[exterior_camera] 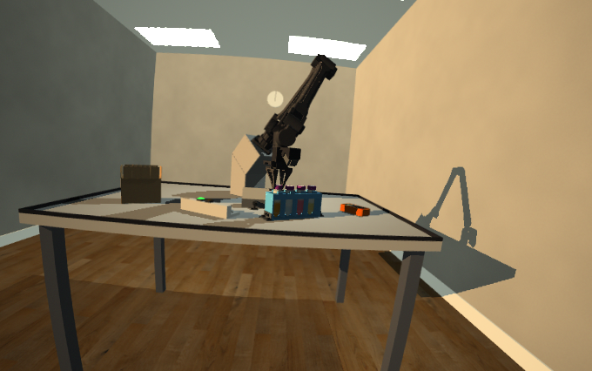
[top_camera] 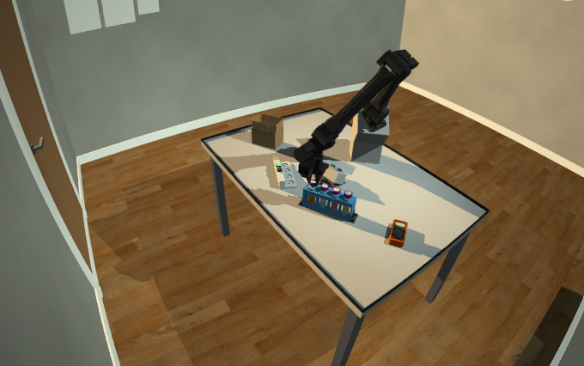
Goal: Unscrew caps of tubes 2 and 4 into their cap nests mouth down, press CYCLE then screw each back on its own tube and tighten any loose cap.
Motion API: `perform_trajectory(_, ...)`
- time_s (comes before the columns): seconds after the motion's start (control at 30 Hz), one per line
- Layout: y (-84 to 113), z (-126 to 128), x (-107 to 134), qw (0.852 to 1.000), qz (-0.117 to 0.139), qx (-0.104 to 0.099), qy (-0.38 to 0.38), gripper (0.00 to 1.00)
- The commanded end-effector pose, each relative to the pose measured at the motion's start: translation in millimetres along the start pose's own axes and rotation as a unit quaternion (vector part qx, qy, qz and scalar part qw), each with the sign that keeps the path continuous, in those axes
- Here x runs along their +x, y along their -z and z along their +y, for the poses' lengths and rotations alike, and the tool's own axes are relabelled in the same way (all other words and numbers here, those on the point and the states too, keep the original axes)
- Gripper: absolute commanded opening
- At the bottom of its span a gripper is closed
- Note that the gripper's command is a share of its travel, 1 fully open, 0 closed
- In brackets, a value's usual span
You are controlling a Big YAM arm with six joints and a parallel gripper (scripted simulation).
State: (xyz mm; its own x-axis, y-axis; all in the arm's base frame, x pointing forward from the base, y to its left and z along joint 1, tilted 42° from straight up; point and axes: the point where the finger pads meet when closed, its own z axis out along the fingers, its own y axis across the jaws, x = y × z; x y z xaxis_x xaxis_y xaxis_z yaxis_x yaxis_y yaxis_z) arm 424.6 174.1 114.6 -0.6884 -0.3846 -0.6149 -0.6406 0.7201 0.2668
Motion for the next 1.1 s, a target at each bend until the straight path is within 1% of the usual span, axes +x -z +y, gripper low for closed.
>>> perform_trajectory(0.0,4.5,1.9,-17.0,0.999,-0.011,0.0,-0.053,0.0)
perform_trajectory(0.1,2.3,2.0,-16.6,0.995,-0.01,-0.001,-0.102,0.0)
perform_trajectory(0.23,-0.7,2.1,-16.1,0.986,-0.009,-0.002,-0.168,0.0)
perform_trajectory(0.43,-3.2,2.3,-15.3,0.964,-0.009,-0.003,-0.264,0.0)
perform_trajectory(0.5,-3.2,2.3,-15.3,0.964,-0.009,-0.003,-0.264,0.0)
perform_trajectory(0.63,-1.1,3.0,-16.6,0.947,-0.01,-0.004,-0.32,0.0)
perform_trajectory(0.7,-0.6,3.3,-16.8,0.947,-0.011,-0.004,-0.32,0.0)
perform_trajectory(0.73,2.8,-0.8,-9.8,0.946,-0.009,0.0,-0.323,0.0)
perform_trajectory(0.8,2.9,-0.8,-9.8,0.946,-0.009,0.0,-0.323,0.0)
perform_trajectory(0.83,2.0,3.2,-17.2,0.947,-0.011,-0.003,-0.321,0.49)
perform_trajectory(0.87,3.1,-0.8,-9.8,0.946,-0.009,0.0,-0.323,0.49)
perform_trajectory(1.07,3.1,-0.8,-9.8,0.946,-0.009,0.0,-0.323,0.49)
